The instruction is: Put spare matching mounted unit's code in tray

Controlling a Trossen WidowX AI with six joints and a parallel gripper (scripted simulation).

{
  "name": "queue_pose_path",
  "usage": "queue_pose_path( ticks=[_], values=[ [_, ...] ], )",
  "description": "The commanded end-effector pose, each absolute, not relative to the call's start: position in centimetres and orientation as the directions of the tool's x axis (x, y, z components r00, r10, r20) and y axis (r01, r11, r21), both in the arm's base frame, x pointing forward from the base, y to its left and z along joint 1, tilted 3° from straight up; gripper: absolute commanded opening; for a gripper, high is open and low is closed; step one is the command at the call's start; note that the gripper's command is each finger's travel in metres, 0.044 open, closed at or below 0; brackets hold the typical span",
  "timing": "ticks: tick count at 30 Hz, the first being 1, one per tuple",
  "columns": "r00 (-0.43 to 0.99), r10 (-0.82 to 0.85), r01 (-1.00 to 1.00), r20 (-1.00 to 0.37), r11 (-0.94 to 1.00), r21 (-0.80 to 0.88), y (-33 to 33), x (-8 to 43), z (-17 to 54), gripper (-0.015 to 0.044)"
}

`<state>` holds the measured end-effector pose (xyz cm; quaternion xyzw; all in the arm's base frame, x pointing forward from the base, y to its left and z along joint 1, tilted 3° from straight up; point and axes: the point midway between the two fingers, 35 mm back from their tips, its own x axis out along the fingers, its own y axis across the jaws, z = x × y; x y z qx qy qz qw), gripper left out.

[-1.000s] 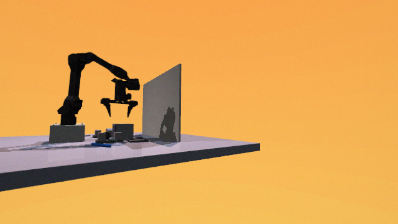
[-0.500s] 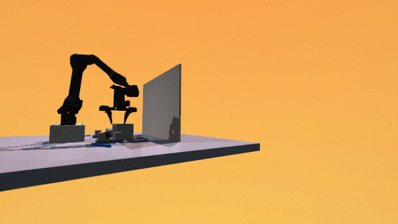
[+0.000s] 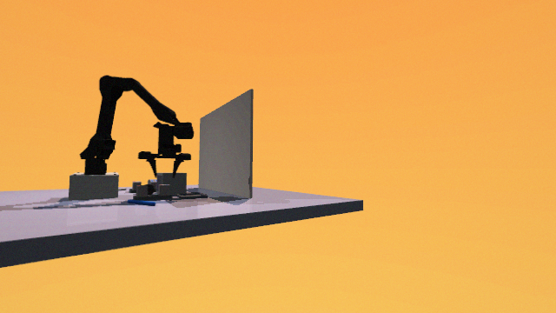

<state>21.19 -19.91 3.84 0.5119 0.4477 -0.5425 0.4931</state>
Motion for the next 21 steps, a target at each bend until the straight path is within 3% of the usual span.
queue_pose_path(
  ticks=[1,21],
  values=[
    [0.013,-0.076,0.994,-0.997,-0.108,0.021,-20.0,21.3,3.2,0.03],
    [0.012,-0.076,0.994,-0.997,-0.108,0.021,-20.2,21.3,-0.1,0.03]
  ],
)
